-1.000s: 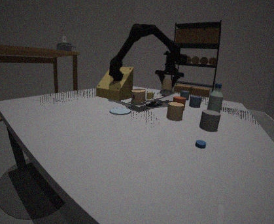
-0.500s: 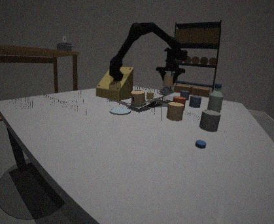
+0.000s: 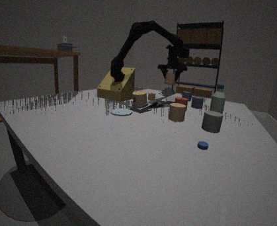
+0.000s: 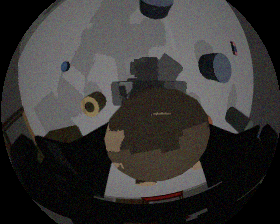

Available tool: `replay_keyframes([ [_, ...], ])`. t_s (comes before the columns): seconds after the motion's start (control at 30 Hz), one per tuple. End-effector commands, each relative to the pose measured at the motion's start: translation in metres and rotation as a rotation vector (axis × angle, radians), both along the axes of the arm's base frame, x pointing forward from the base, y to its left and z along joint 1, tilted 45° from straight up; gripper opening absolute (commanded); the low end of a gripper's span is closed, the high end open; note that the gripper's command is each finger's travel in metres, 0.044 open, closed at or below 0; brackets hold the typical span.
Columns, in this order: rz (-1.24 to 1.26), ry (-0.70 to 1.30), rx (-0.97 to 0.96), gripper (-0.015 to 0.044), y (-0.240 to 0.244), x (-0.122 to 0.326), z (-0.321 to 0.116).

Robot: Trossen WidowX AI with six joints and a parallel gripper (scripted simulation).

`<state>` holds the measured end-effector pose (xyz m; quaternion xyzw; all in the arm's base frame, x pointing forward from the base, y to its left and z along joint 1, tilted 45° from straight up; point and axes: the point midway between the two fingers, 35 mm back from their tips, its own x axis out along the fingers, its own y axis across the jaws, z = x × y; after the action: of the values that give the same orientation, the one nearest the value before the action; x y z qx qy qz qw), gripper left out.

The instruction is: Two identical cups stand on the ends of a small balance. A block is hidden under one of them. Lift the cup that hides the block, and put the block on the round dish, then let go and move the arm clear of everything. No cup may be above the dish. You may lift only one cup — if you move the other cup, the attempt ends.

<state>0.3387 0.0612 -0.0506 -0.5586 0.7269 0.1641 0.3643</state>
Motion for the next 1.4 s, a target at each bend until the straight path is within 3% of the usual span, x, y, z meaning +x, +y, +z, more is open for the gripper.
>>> replay_keyframes([
  [0.0, 0.001, -0.006, 0.005, 0.0000, 0.007, 0.001, 0.005],
  [1.37, -0.001, 0.001, -0.002, 0.0000, 0.015, -0.001, 0.017],
])
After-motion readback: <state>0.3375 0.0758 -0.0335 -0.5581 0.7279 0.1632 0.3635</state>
